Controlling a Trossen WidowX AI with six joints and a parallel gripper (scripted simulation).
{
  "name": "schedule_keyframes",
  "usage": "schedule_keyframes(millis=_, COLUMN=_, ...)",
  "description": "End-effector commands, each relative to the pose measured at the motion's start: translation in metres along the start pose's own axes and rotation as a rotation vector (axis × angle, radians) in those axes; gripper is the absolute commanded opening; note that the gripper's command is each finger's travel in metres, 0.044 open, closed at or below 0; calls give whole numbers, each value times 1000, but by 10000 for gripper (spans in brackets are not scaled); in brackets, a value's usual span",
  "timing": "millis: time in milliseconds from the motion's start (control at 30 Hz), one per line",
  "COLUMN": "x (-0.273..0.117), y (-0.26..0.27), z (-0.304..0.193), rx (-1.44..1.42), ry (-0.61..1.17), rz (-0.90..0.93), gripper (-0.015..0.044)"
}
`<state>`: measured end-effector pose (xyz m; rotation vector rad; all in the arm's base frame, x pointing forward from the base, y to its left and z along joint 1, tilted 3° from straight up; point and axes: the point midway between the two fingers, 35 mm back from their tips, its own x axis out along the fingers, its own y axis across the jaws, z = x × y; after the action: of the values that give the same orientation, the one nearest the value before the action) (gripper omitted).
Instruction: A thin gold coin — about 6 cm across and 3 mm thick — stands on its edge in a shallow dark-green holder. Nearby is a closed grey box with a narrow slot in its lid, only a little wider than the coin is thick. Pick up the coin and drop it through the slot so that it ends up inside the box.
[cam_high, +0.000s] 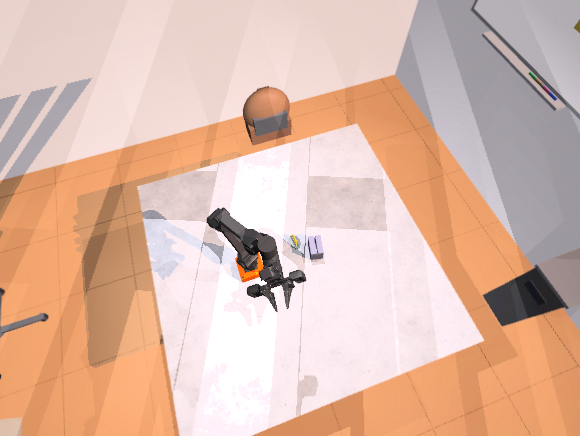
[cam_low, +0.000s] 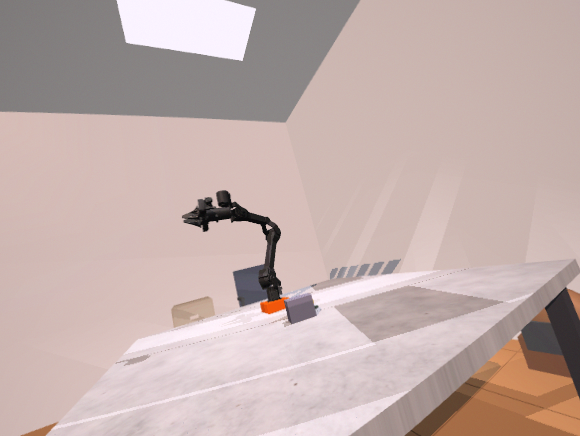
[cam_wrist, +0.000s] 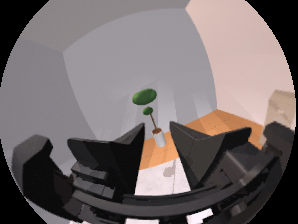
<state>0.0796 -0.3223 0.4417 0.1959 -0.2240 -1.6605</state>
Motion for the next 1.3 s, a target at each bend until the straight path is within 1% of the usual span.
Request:
schedule_keyframes(millis=0, x=-9, y=38, z=-43, rx=-199, ry=120, rz=133, gripper=161)
schedule_keyframes(millis=333, x=-39, y=83, z=-108, rx=-586, ry=273, rz=362, gripper=161)
schedule_keyframes(millis=500, x=-83, y=118, z=-169, rx=-911, ry=377, rz=634, gripper=161)
schedule_keyframes(millis=700, x=-156, y=140, z=-239, rx=-1321, ry=440, rz=1025, gripper=161)
schedule_keyframes(millis=867, x=-227, y=136, z=-287, rx=-1653, ry=431, rz=1392, gripper=161)
schedule_keyframes(millis=1100, x=-323, y=94, z=-332, rx=-2072, ry=320, rz=1961, gripper=161)
schedule_keyframes(millis=1267, x=-384, y=41, z=-348, rx=-2333, ry=154, rz=2456, gripper=161)
